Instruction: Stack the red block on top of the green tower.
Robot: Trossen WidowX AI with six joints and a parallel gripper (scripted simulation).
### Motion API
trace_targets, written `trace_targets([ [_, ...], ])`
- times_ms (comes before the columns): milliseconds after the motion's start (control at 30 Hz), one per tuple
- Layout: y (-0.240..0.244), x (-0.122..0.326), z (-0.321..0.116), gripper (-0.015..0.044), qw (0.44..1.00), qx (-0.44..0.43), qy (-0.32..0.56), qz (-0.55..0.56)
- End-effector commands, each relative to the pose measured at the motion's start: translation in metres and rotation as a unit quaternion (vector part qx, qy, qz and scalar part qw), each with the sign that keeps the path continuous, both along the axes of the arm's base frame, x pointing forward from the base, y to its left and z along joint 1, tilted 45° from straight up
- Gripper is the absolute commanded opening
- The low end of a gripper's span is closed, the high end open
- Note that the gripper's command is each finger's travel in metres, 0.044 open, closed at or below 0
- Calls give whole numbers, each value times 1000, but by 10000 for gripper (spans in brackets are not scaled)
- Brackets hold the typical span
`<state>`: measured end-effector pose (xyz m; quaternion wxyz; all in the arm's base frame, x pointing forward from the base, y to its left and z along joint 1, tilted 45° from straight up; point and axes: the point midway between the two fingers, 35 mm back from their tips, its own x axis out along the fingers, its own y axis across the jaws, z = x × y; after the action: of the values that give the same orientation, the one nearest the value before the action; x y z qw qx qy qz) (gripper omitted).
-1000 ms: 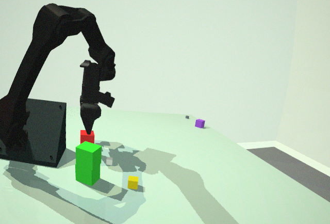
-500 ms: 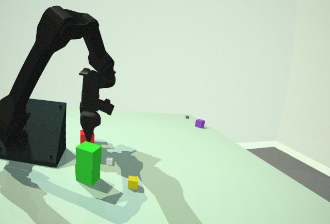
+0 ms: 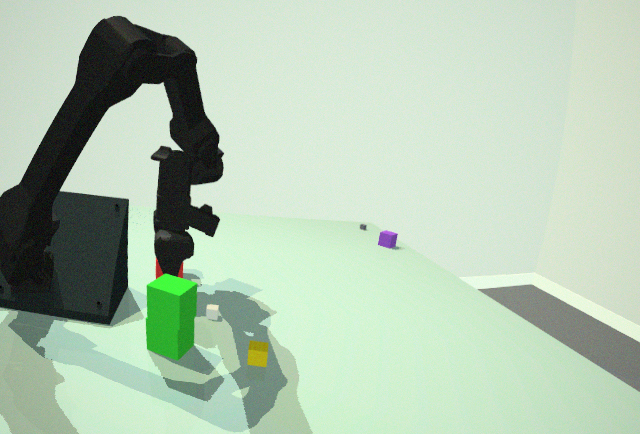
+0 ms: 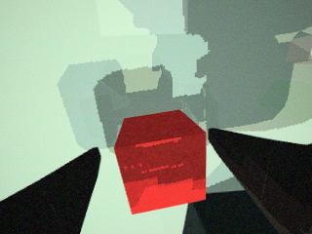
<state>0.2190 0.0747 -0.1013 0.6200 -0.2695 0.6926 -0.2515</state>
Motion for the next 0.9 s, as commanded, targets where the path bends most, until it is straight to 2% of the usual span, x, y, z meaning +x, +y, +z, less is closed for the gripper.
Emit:
trace_targets([
  [0,-4,-2,-2,440,1000,-3,3,3],
  [467,-3,-2,-1,440,1000,-3,3,3],
  [767,-3,-2,-1,204,1000,-3,3,3],
  [867,-3,-2,-1,184,1000,-3,3,3],
])
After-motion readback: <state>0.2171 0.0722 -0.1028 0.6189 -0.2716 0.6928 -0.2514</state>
